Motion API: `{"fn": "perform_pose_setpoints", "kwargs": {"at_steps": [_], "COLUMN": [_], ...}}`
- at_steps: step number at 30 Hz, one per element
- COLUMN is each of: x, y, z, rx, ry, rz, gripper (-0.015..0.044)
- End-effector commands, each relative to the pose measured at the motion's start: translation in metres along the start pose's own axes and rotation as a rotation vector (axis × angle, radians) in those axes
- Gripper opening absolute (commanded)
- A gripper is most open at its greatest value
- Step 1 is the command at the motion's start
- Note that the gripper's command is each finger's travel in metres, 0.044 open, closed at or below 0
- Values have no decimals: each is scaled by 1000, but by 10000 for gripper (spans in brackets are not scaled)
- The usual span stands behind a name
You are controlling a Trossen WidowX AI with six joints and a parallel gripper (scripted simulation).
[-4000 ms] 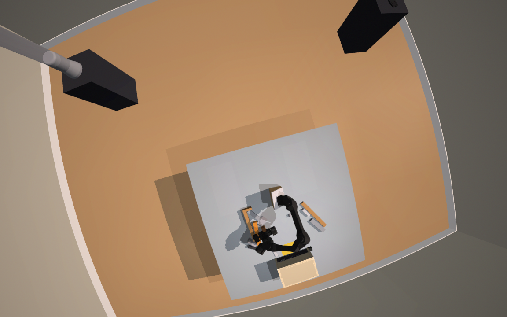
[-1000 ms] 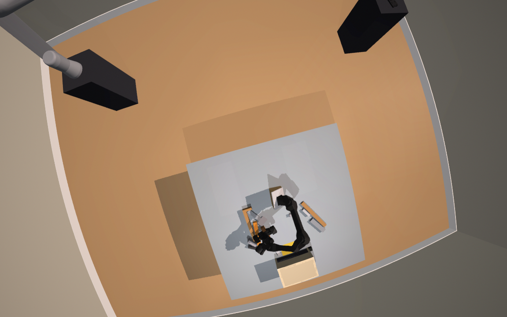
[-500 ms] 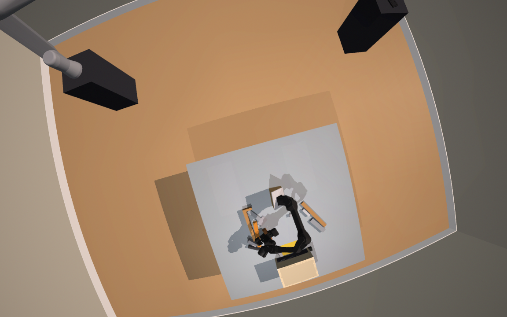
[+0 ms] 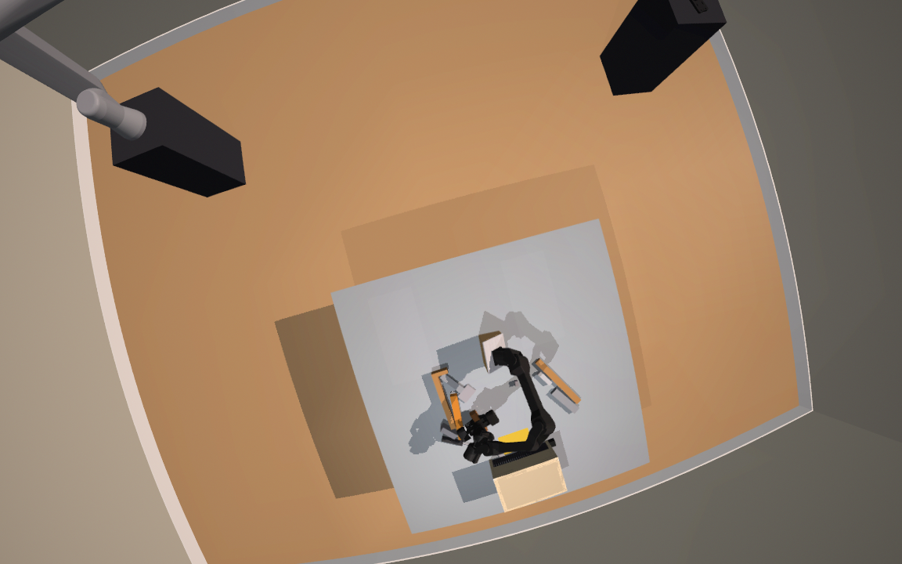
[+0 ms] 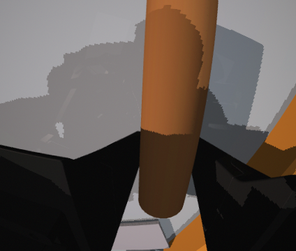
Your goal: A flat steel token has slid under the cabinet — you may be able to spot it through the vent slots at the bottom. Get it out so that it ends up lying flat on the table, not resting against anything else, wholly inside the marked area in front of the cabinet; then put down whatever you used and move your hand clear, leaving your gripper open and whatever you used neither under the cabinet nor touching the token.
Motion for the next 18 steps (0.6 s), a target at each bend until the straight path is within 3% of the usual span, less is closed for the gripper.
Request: {"fn": "perform_pose_setpoints", "kwargs": {"at_steps": [1,18], "x": [-1,0], "y": [9,34], "z": [0,0], "rx": [2,1], "ry": [-5,-4], "rz": [-2,-3], "gripper": [0,0]}}
Point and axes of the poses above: the point midway between the two fingers, 35 mm back from their tips, its own z axis out along the fingers, its own x axis across the jaws, y = z × x, the point moved 6 cm from there along -z, back along the fingers
